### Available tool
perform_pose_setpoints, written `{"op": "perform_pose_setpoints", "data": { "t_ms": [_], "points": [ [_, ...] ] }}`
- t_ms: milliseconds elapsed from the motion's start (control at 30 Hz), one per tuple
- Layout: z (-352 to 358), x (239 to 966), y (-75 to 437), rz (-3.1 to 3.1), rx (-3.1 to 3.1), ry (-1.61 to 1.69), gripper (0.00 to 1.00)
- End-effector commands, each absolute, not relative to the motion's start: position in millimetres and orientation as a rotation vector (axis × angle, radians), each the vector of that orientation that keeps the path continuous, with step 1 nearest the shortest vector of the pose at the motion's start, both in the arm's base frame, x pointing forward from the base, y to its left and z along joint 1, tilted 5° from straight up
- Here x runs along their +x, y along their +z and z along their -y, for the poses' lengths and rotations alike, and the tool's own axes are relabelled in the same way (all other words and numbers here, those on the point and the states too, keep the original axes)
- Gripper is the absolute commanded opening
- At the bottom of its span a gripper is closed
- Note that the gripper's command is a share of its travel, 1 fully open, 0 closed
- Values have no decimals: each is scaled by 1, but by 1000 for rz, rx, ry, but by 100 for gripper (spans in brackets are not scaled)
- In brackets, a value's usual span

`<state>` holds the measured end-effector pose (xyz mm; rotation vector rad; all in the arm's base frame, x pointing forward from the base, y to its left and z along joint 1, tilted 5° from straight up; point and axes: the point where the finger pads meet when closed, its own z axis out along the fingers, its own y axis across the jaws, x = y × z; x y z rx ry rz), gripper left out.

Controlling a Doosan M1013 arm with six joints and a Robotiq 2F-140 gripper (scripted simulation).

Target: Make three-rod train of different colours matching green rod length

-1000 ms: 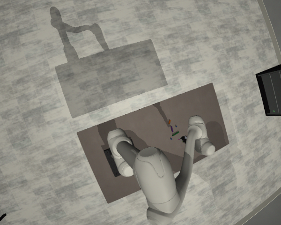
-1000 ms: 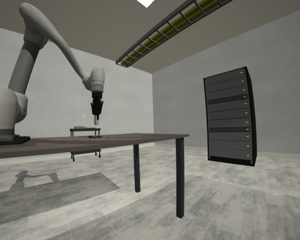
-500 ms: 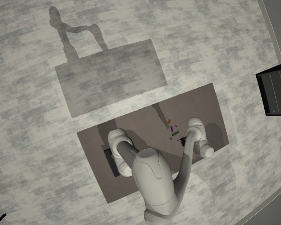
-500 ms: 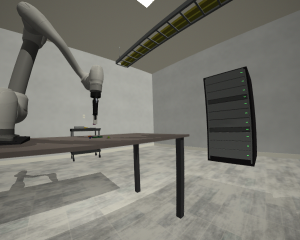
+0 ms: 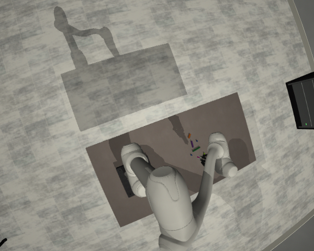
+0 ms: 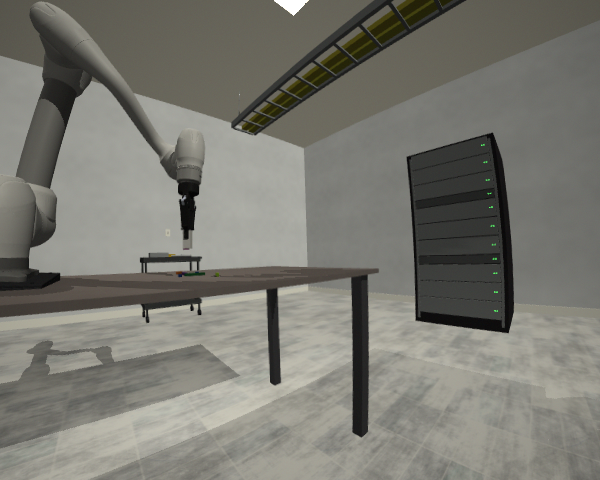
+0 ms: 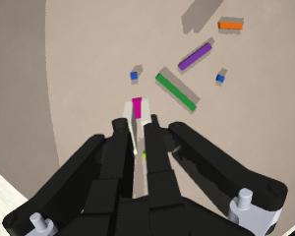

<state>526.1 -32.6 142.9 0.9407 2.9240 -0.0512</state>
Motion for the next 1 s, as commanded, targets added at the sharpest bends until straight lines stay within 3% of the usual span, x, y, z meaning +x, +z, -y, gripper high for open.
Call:
{"op": "perform_pose_setpoints", "data": {
  "t_ms": [0,967],
  "points": [
    [36,524,143,-2882,1047,-55,3],
    [37,524,133,-2872,1072,-53,3]
  ]
}}
